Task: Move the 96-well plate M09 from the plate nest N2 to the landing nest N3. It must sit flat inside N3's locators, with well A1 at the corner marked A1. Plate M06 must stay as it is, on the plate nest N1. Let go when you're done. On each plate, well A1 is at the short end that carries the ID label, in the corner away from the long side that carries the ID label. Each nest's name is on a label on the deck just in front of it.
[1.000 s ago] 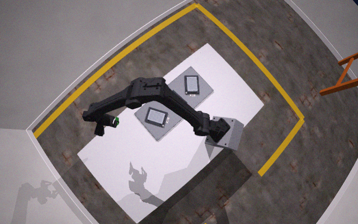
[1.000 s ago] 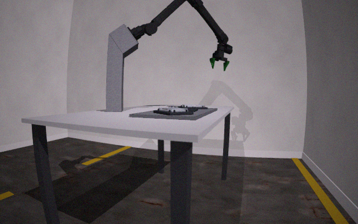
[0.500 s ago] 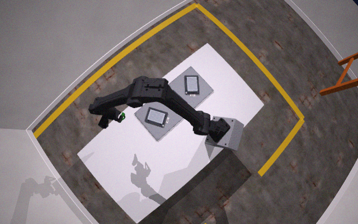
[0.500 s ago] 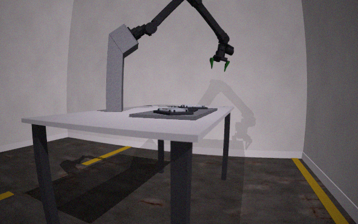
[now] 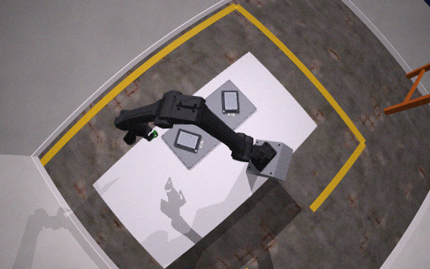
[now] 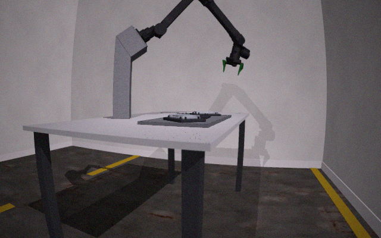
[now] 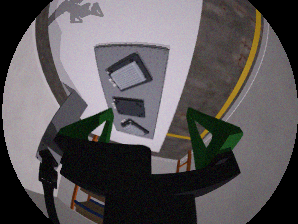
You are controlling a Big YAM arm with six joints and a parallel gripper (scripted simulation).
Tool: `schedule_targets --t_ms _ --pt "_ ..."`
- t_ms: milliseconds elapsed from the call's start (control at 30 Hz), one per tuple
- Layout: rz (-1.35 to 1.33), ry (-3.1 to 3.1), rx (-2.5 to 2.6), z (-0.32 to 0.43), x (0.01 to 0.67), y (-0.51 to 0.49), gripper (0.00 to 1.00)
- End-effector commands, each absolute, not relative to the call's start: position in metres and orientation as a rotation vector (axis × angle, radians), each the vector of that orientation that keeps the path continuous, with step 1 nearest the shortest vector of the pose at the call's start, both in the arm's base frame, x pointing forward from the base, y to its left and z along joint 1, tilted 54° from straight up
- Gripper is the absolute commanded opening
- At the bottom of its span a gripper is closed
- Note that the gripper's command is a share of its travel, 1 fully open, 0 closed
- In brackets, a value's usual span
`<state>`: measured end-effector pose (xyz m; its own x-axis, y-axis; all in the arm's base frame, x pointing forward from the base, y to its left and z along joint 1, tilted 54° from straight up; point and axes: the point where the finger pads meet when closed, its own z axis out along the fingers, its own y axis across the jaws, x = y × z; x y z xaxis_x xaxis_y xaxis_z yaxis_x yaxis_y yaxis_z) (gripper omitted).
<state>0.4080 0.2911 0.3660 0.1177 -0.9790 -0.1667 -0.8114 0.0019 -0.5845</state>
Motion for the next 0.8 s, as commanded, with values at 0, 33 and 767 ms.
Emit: schedule_targets --t_ms 0,33,767 --pt "-0.369 1.819 -1.759 0.372 0.405 0.270 1.00" --pt "-0.358 1.876 -1.761 0.355 0.412 0.270 1.00" --pt "-0.258 2.253 -1.393 0.331 0.409 0.186 1.00"
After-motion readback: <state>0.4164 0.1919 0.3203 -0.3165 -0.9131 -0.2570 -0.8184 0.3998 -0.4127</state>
